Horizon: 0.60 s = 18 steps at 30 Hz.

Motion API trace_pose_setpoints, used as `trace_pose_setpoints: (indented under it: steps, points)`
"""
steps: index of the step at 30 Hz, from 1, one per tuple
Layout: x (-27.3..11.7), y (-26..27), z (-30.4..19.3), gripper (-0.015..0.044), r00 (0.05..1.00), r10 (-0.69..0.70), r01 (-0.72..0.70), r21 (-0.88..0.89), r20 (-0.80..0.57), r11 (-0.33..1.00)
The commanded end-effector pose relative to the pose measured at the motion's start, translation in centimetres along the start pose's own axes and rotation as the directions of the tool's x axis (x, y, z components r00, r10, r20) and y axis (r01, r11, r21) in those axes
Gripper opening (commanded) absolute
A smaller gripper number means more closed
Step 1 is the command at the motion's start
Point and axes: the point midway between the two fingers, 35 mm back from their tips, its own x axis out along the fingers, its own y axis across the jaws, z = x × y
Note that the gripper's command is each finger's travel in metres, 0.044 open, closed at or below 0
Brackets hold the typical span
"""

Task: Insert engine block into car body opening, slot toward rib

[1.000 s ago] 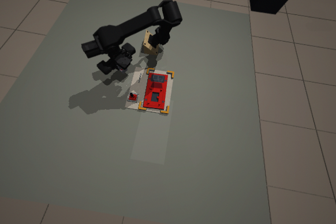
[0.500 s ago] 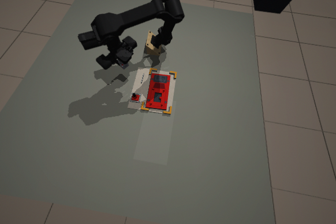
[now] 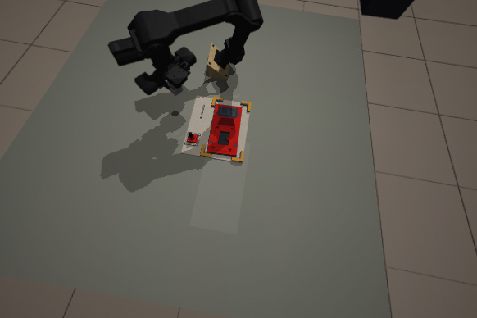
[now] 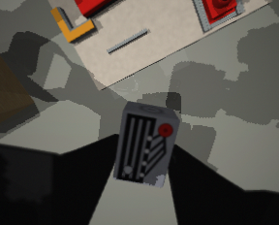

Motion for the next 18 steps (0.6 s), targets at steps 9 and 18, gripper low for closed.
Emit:
trace_pose_setpoints:
  steps: [9, 18]
  points:
    - [0.6, -0.9, 3.7, 0.0, 1.0, -0.016, 0.019, 0.134, -0.017, 0.991]
    - [1.3, -1.2, 6.3, 0.0, 0.999, -0.023, 0.028, 0.223, -0.024, 0.974]
